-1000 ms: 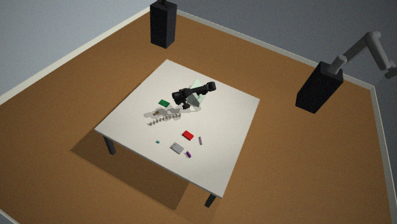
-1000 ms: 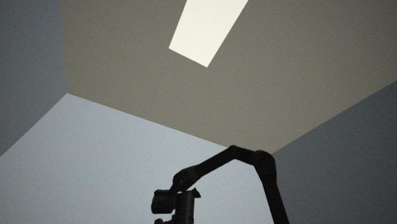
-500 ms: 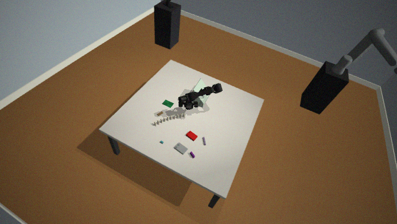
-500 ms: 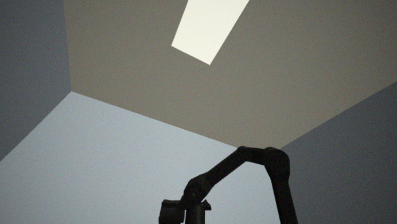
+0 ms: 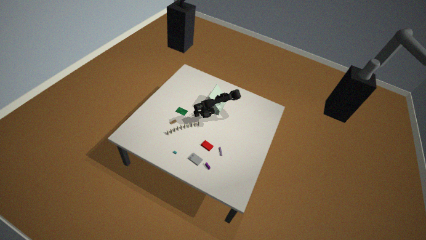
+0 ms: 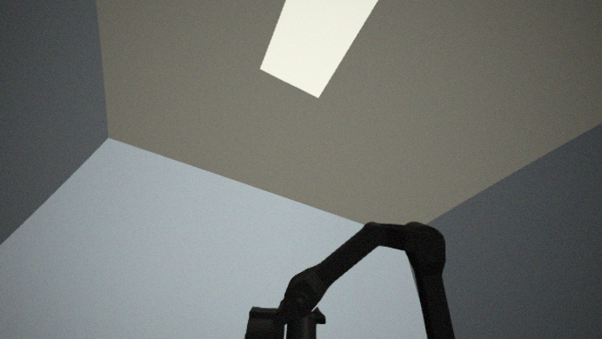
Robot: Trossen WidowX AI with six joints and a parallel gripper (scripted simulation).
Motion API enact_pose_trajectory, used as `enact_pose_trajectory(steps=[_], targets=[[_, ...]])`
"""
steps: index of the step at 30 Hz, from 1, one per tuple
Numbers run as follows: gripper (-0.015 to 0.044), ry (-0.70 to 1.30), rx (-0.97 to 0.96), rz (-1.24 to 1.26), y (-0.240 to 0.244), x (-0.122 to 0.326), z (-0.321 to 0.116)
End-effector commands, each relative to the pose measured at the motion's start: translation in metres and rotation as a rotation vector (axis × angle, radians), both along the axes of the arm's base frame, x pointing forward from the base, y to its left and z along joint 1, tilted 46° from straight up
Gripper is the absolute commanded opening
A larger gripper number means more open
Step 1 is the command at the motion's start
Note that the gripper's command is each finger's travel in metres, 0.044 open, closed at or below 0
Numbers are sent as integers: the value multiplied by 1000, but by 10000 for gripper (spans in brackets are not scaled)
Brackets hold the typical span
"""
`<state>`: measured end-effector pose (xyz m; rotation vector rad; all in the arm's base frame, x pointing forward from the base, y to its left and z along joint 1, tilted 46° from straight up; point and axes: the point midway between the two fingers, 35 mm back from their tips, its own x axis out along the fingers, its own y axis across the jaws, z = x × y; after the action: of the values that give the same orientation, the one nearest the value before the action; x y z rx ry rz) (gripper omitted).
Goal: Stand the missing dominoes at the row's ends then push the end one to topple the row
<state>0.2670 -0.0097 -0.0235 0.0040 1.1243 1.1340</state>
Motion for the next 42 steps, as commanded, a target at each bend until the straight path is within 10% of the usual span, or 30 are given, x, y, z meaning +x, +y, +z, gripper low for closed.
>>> enact_pose_trajectory(steps=[1,42], targets=[[0,-6,4,3,1,0,0],[0,-6,7,3,58,-5,-56]])
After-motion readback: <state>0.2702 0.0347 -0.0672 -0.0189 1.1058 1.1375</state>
